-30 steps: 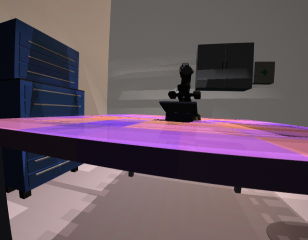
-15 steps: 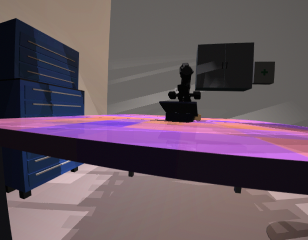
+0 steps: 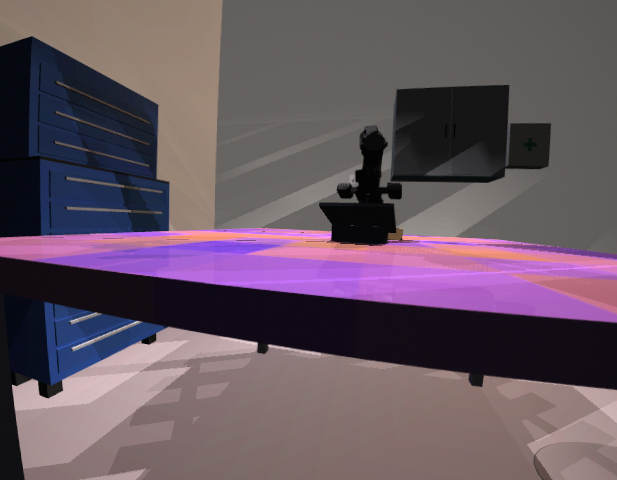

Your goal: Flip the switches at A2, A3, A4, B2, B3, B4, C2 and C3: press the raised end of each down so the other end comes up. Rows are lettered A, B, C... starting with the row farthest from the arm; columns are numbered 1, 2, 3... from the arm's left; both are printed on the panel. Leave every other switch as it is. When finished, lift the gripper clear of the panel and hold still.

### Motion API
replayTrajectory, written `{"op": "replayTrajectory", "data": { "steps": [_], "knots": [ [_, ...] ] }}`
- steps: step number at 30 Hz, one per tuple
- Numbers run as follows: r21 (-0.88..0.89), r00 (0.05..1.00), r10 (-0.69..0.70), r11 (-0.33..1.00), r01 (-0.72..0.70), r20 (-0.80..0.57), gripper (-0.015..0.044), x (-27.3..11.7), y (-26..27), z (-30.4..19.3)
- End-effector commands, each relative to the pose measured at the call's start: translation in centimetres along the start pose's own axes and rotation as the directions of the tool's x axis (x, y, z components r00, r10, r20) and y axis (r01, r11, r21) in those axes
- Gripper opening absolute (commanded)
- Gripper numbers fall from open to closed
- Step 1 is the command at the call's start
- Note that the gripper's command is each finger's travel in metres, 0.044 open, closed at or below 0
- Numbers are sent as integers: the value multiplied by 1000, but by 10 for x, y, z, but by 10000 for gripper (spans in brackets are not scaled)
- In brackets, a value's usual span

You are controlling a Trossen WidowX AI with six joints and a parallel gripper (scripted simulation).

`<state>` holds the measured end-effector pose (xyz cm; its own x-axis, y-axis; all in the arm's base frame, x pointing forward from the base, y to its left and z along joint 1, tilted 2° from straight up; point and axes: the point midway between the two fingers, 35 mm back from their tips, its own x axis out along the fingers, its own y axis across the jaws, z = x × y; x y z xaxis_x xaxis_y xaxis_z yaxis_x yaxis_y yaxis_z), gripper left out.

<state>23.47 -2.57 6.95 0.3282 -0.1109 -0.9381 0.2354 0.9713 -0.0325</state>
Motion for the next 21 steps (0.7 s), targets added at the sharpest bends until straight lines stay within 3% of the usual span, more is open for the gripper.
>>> {"op": "replayTrajectory", "data": {
  "steps": [1,21],
  "knots": [
    [-5,1000,5,1000,-5,-5,0,2,1,-1],
    [-5,1000,5,1000,-5,-5,0,4,1,-1]
  ]
}}
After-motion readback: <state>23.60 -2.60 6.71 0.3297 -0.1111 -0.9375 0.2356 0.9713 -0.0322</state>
